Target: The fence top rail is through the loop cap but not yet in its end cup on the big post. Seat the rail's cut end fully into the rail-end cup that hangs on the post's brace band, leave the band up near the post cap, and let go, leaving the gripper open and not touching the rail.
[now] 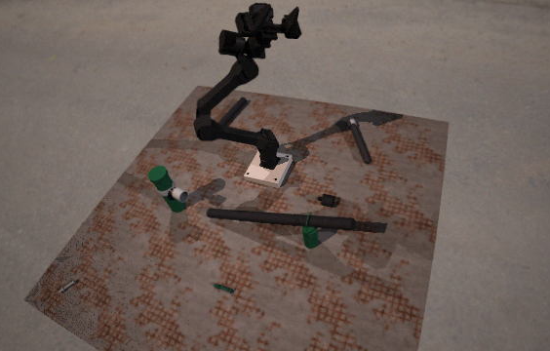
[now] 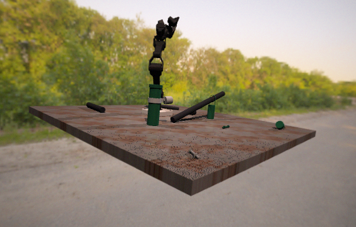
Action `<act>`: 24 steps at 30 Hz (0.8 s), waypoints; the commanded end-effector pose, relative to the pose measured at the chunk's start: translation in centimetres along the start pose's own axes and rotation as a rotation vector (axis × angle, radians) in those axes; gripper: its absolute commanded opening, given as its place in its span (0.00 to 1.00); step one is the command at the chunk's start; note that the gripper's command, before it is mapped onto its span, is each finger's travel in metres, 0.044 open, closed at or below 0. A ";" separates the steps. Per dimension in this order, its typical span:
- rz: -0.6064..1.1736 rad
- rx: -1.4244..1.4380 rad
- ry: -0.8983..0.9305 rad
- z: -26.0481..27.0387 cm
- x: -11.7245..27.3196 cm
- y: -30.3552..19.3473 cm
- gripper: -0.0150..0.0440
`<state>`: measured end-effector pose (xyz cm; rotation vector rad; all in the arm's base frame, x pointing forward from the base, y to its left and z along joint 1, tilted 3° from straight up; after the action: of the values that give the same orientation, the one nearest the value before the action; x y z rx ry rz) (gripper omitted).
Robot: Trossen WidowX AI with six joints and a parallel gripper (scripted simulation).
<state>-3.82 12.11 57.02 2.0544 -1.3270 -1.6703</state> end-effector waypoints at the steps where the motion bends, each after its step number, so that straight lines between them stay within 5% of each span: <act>1: 0.003 0.005 0.001 0.1 -0.1 -0.1 0.98; 13: 0.350 0.245 0.042 2.3 -2.8 -9.7 1.00; 24: 0.879 0.268 -0.085 -3.1 -0.2 -22.0 1.00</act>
<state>7.08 24.11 46.29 1.3540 -2.0933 -1.2152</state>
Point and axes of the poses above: the point midway between the two fingers, 35 mm back from their tips, its own x axis back along the fingers, its own z axis across the jaws, y = z × x, the point moved 3 cm from there along x, back along the fingers, and after that the axes turned 6 degrees about -x, right-handed, at the moved point
